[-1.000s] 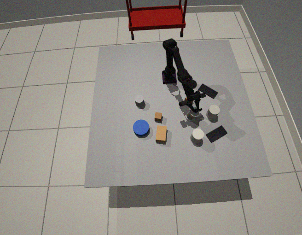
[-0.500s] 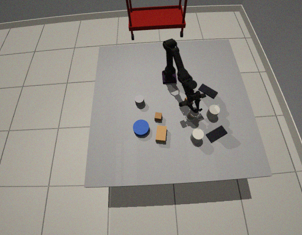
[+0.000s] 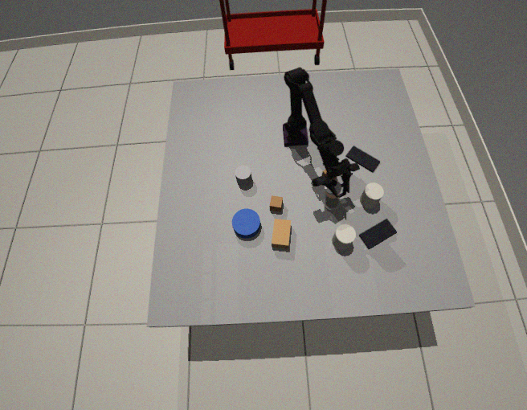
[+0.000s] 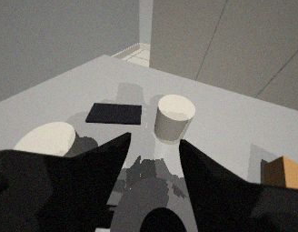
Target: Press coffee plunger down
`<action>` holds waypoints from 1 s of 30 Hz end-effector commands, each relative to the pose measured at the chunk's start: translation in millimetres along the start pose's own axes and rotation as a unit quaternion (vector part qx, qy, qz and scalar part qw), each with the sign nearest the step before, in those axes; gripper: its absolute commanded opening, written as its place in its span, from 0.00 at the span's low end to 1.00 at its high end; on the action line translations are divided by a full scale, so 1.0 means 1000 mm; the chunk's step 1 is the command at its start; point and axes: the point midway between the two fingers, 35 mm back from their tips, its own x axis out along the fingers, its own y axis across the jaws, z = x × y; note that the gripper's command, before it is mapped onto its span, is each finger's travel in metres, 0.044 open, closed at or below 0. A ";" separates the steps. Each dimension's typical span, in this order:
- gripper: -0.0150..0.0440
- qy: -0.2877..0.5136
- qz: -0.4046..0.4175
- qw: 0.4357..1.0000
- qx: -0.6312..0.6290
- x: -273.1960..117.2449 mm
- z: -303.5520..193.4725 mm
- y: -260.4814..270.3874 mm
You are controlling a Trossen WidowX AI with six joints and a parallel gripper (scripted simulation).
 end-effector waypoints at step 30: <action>1.00 0.009 0.001 1.000 -0.001 -0.066 0.048 0.001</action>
